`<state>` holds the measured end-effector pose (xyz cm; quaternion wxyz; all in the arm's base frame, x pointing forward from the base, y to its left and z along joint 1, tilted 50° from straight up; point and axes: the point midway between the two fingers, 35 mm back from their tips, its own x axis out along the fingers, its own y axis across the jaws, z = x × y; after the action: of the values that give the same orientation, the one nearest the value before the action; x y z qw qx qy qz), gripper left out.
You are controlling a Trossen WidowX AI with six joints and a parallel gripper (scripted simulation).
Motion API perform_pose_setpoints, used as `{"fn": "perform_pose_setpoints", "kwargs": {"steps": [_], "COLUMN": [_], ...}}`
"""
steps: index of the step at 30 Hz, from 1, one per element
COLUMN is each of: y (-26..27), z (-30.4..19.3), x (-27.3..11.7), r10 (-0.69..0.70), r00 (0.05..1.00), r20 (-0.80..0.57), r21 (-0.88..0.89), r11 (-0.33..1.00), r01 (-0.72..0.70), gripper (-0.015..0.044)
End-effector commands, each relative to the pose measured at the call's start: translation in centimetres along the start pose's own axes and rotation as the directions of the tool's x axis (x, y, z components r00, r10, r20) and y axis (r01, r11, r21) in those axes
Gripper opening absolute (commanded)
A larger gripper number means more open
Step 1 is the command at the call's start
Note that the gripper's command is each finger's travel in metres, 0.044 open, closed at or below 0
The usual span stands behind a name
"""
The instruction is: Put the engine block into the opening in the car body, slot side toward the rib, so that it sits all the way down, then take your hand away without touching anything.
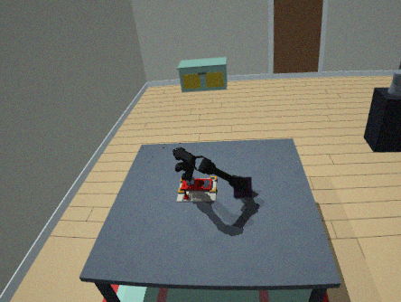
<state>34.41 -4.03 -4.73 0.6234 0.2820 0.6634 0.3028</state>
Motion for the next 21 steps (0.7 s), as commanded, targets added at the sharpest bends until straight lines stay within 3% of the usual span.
{"fn": "perform_pose_setpoints", "kwargs": {"steps": [1, 21], "y": [0.02, 0.0], "z": [0.03, 0.03], "x": [0.15, 0.76], "r10": [0.002, 0.003], "r00": [1.0, 1.0], "r20": [0.002, 0.002], "r21": [0.004, 0.004], "r11": [1.0, 1.0], "r01": [-0.002, -0.003], "gripper": [0.0159, 0.0159]}}
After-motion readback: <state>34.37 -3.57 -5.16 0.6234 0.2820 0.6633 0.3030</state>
